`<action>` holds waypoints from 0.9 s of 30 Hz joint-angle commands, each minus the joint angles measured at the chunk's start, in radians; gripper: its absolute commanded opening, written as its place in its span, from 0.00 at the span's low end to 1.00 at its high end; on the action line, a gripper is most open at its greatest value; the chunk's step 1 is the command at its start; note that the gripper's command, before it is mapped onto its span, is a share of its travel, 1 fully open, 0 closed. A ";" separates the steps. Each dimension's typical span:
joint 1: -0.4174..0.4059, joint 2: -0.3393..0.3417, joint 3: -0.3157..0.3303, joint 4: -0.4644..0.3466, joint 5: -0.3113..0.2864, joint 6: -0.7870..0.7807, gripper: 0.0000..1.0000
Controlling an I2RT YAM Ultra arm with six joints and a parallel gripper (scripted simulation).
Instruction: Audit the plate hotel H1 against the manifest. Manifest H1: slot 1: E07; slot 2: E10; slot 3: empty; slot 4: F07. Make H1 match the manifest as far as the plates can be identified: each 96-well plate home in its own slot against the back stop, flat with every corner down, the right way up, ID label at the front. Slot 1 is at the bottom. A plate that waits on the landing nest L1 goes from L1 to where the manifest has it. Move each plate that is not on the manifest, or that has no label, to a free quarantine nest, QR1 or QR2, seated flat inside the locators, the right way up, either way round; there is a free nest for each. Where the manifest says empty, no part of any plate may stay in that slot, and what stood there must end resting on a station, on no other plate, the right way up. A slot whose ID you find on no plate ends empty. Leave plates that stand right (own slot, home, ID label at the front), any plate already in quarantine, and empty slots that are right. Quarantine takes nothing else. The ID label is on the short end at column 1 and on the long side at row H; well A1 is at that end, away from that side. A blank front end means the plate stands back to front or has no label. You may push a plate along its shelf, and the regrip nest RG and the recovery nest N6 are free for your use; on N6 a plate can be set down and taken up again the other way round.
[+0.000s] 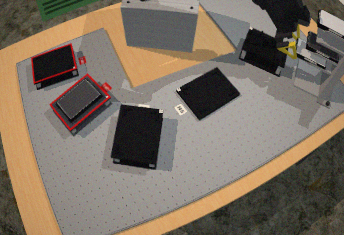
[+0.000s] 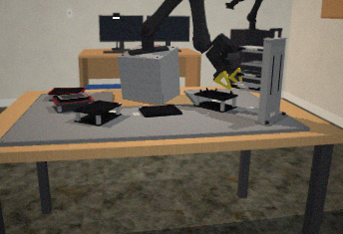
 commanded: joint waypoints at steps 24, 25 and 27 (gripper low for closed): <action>0.023 -0.079 -0.079 0.022 0.013 0.013 1.00; 0.025 -0.081 -0.086 0.027 0.014 0.014 1.00; 0.027 -0.085 -0.101 0.037 0.016 0.015 1.00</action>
